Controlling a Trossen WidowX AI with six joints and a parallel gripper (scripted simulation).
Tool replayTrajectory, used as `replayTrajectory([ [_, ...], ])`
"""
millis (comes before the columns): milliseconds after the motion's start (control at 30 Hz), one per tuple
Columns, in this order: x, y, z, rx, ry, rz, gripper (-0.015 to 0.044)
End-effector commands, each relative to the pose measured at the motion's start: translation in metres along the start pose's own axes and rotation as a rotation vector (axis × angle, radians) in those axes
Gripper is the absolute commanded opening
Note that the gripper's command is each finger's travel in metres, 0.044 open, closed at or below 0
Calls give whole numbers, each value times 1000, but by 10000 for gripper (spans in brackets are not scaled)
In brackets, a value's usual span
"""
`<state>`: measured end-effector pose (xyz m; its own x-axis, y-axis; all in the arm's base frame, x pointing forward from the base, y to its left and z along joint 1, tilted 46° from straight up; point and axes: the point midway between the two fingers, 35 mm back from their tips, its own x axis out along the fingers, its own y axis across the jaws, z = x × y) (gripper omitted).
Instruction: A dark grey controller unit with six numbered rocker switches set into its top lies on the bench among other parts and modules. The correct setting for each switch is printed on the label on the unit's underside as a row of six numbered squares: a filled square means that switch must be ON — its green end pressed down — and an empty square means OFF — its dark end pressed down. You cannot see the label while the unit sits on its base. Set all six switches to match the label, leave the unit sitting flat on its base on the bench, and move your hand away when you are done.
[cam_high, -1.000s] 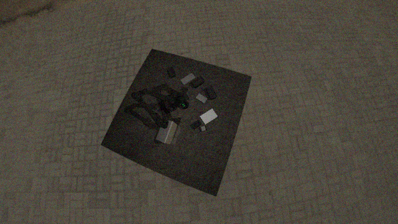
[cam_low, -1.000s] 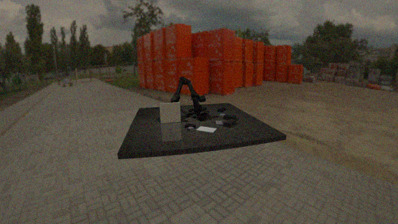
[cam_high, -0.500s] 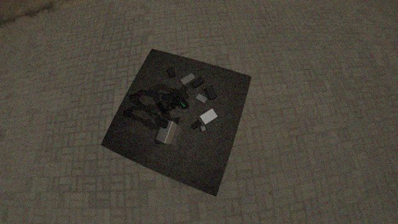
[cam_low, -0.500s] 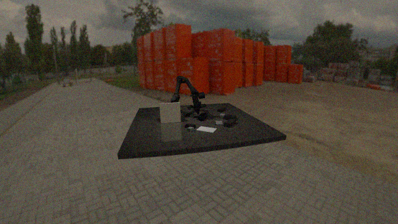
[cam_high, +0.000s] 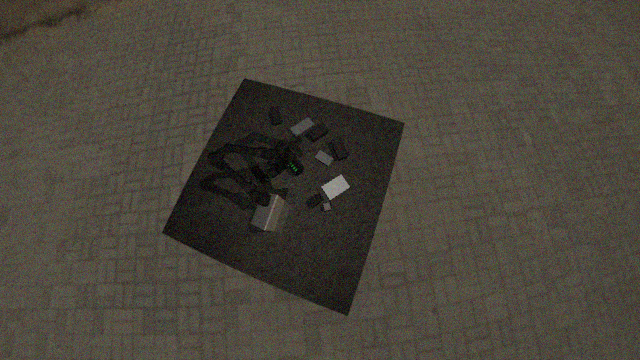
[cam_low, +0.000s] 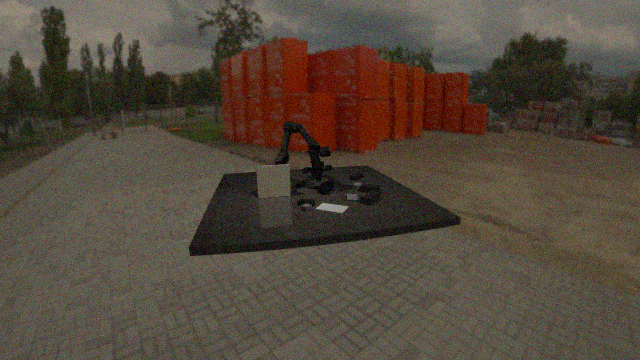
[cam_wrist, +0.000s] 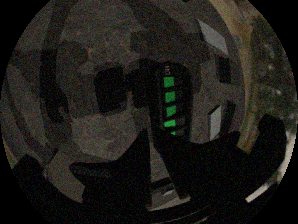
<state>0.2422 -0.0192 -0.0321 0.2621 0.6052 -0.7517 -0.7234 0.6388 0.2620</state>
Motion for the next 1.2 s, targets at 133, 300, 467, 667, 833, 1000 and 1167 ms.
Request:
replayTrajectory([
  [133, -12, -32, -23, -3, 22, 73, 210],
  [300, -22, -52, -46, -9, 8, 150, 341],
  [467, -25, -57, -54, -11, -1, 173, 440],
  [667, -16, -57, -54, -11, 0, 172, 440],
  [833, -8, -56, -53, -11, 0, 171, 440],
  [1000, 0, -55, -53, -10, 1, 171, 440],
  [1167, 8, -53, -53, -10, 1, 170, 440],
])
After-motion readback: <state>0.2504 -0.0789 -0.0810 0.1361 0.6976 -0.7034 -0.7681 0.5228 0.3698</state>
